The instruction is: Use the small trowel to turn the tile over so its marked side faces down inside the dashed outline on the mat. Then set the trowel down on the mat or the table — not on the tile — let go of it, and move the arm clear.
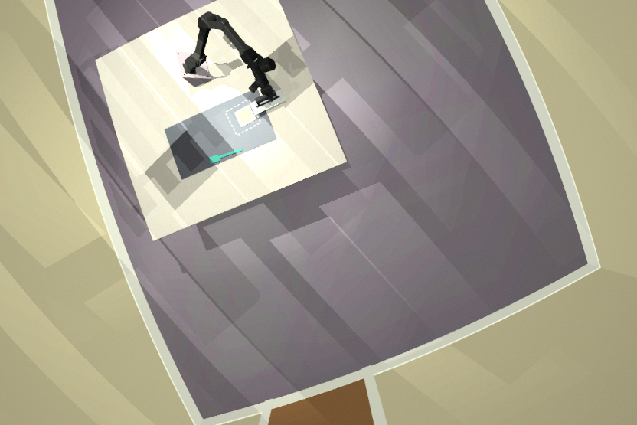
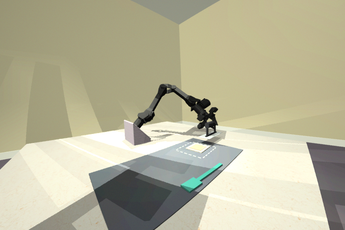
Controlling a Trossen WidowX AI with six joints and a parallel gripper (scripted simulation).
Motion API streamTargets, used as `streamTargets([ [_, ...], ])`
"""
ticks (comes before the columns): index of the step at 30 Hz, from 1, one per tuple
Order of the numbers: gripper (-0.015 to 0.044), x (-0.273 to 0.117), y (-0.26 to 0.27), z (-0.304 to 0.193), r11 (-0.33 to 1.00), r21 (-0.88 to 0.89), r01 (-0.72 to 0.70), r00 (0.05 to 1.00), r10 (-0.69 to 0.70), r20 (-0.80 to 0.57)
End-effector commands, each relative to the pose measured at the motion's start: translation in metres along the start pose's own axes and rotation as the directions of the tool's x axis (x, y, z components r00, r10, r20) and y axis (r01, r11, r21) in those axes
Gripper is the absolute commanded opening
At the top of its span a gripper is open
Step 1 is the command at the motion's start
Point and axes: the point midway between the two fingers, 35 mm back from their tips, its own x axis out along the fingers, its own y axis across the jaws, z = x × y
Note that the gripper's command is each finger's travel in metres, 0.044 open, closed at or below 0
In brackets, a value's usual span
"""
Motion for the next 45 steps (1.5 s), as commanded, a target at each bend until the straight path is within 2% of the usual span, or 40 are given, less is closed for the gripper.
streamTargets([
  [1, 0.0000, 0.012, 0.010, 0.022, 1.000, 0.000, -0.016, 0.998, 0.016, 0.061],
  [11, 0.0000, 0.043, 0.029, 0.089, 0.999, 0.029, -0.027, 0.981, 0.021, 0.195],
  [26, 0.0000, 0.080, 0.053, 0.221, 0.989, 0.144, -0.044, 0.899, -0.024, 0.437],
  [45, 0.0000, 0.078, 0.056, 0.404, 0.917, 0.371, -0.149, 0.741, -0.145, 0.656],
])
